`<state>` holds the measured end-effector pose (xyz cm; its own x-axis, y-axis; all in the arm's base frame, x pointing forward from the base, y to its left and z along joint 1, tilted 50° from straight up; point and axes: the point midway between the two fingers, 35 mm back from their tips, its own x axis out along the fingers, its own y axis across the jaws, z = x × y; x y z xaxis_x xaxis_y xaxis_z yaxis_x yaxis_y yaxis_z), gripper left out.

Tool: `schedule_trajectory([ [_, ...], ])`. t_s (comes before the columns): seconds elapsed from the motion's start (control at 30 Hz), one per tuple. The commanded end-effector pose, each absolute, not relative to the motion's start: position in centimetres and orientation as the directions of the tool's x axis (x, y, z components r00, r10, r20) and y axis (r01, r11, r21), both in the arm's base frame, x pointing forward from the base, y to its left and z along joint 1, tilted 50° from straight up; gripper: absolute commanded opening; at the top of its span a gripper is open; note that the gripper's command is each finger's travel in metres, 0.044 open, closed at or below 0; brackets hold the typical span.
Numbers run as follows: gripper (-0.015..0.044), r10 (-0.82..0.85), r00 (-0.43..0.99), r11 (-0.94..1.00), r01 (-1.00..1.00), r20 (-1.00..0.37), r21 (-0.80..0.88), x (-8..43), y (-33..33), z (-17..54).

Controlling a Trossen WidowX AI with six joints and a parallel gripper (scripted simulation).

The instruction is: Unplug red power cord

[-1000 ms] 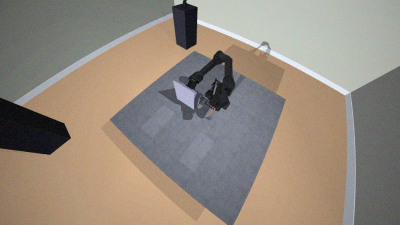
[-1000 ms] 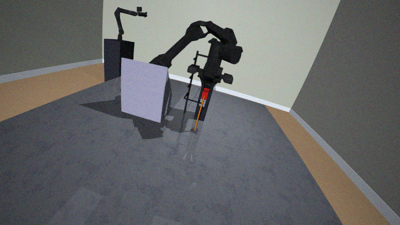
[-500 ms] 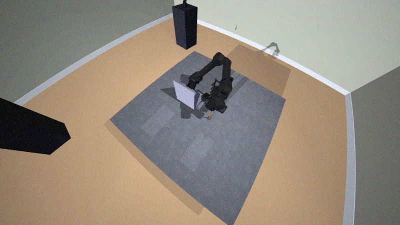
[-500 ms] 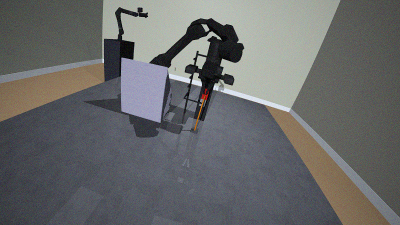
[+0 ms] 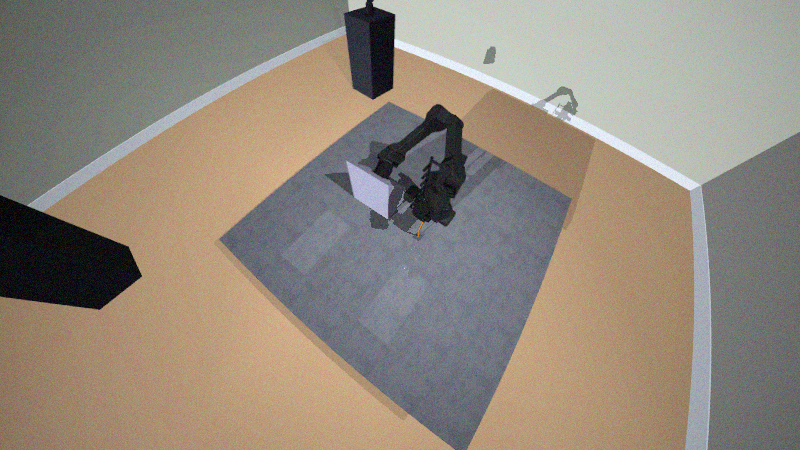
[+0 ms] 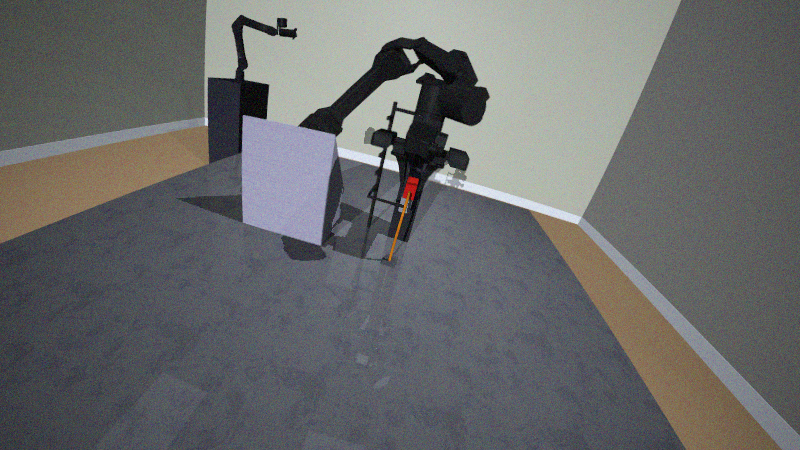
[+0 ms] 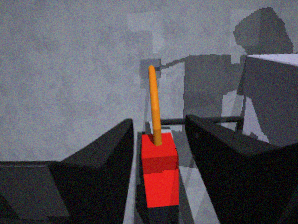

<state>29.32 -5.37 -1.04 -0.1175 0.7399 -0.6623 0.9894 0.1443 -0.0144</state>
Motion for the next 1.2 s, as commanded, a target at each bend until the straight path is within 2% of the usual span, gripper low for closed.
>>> schedule_trajectory([
  [0.0,0.016,0.742,-0.115,0.139,0.99,-0.66,-0.017,29.4,-5.8,-0.7],
  [1.17,0.016,0.744,-0.115,0.137,0.99,-0.658,-0.019,28.8,-3.5,2.3],
])
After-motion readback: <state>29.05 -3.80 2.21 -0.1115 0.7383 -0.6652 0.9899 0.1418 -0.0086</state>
